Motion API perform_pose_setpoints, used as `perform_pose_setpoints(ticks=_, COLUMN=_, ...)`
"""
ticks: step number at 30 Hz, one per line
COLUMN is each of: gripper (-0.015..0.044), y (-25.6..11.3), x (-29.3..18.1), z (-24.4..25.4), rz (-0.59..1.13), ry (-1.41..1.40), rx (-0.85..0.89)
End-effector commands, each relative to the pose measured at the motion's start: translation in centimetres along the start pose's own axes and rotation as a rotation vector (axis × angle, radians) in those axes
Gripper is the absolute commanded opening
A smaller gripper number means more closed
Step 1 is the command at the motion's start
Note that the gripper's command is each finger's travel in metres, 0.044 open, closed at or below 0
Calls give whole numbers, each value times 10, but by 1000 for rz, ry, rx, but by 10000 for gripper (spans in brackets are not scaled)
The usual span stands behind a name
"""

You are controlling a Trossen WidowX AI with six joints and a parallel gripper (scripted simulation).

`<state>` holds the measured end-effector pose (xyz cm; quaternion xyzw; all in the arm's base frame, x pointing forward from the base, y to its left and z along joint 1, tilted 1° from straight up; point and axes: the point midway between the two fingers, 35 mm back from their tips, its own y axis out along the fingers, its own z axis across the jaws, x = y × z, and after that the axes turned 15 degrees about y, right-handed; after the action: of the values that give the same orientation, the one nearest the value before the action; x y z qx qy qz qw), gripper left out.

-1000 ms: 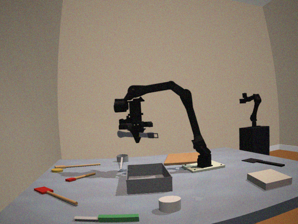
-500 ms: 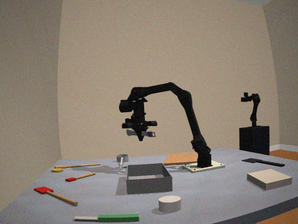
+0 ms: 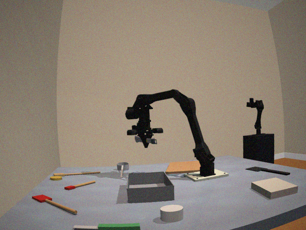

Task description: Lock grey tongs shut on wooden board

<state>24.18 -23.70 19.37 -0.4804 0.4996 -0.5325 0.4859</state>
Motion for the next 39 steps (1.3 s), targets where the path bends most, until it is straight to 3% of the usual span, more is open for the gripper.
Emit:
perform_pose_setpoints(ticks=1, gripper=-150, y=-1, x=18, z=-15, rz=-4, ry=64, rx=6)
perform_pose_setpoints(ticks=21, gripper=-150, y=-2, x=90, z=-109, rz=-11, ry=385, rx=-1)
perform_pose_setpoints(ticks=39, gripper=-150, y=-3, x=124, z=-208, rz=-17, ry=670, rx=-10)
